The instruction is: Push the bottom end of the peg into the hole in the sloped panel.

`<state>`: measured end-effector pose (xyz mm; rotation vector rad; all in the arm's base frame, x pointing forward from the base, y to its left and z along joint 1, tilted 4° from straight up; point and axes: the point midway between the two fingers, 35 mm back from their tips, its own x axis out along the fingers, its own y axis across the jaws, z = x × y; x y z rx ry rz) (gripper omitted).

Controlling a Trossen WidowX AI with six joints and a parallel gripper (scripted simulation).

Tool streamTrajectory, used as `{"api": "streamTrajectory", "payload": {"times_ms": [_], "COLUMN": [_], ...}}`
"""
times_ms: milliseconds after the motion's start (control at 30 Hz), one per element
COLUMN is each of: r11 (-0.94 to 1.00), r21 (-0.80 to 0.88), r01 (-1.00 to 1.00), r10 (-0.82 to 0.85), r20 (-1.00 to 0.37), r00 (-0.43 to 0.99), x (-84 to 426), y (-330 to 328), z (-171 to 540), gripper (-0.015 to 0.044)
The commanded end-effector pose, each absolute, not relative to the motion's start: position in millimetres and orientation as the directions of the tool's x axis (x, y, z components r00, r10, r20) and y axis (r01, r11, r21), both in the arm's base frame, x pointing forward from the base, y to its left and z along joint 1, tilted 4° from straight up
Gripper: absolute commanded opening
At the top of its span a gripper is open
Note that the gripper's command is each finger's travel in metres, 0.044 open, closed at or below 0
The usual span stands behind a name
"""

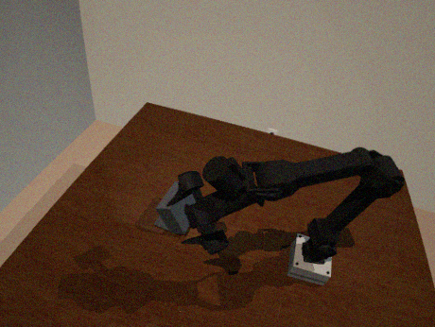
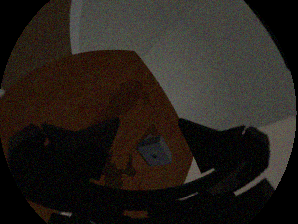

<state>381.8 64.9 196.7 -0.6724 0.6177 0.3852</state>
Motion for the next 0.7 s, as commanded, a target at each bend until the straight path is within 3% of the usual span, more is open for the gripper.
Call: {"api": "streamTrajectory", "payload": {"times_ms": [0,667], "r11": [0.756,0.924], "r21": [-0.419,-0.238], "r01": [-0.502,-0.299], "r10": [0.104,-0.042], "r20": [-0.68,-0.842], "r00": [0.725,0.538], "x": [383.2,367.2], "y": [49.4,-42.3], "z": [184.7,137.1], "gripper": [0.044,0.044]}}
